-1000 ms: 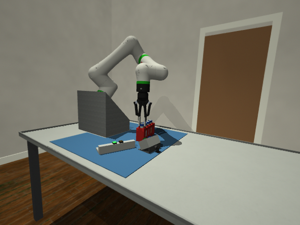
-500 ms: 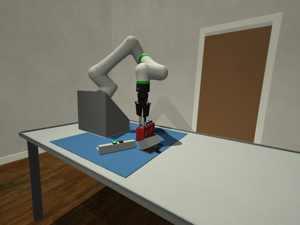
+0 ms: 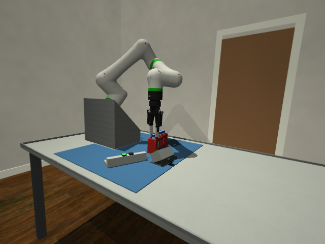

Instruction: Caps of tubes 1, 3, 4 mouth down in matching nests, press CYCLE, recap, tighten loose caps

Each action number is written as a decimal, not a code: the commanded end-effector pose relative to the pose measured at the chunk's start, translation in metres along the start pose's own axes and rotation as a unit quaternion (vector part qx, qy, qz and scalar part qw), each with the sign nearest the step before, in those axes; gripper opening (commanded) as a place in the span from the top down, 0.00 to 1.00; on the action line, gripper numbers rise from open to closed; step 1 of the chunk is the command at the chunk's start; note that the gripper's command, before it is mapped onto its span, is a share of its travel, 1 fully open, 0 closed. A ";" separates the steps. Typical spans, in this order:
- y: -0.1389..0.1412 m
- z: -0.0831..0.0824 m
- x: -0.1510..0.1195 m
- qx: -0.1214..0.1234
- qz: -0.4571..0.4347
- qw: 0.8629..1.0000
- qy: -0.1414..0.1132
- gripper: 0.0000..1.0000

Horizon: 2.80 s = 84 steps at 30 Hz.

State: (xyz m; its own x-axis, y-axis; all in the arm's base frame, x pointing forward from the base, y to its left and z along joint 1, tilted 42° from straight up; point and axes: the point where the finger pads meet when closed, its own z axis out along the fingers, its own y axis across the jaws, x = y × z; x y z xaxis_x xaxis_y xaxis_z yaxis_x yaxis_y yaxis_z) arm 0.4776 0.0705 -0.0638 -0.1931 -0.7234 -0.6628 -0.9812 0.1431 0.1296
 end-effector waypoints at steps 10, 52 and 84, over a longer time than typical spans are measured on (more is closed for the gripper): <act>0.000 -0.001 0.000 0.000 -0.159 0.987 0.000 0.65; 0.000 -0.001 0.000 0.000 -0.374 0.928 0.000 1.00; 0.000 -0.001 0.000 0.000 0.065 0.998 0.000 0.65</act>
State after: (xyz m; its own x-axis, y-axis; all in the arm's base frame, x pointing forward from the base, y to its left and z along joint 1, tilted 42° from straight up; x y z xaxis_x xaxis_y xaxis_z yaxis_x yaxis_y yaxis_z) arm 0.4777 0.0701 -0.0636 -0.3191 -0.6984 -0.6407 -0.9477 0.2363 0.2145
